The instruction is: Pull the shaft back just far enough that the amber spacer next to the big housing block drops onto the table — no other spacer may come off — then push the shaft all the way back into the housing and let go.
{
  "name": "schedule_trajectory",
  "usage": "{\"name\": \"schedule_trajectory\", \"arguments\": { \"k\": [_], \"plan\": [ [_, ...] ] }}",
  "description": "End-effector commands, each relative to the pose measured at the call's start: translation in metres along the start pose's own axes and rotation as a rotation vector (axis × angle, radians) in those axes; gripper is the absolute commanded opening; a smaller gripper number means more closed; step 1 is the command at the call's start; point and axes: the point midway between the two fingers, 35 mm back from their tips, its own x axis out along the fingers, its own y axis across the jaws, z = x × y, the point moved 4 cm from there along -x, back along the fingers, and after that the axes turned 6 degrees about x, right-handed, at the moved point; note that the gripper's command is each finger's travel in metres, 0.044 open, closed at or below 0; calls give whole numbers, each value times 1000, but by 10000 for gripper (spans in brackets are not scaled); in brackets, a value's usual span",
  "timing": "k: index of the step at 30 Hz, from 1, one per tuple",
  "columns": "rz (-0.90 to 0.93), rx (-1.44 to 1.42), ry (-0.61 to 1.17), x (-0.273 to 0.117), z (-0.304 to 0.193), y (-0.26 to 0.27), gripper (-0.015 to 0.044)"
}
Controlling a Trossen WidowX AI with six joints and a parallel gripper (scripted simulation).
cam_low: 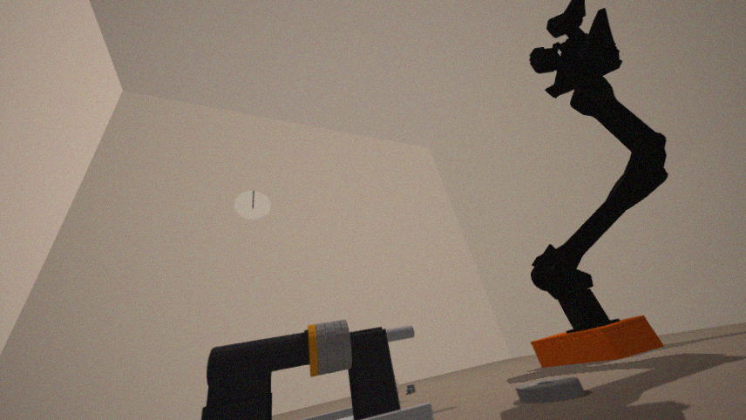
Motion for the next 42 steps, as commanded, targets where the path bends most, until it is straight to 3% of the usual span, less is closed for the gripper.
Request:
{"name": "schedule_trajectory", "arguments": {
  "k": [1, 12, 22, 32, 42],
  "plan": [
    [5, -10, 2, -1, 2, 1, 426],
    [235, -532, -51, -18, 119, 51, 440],
    [285, -928, -245, -12, 223, 58, 440],
    [145, -1318, -450, 12, 319, 33, 440],
    [-119, -1665, -532, 42, 389, -15, 440]
  ]
}}
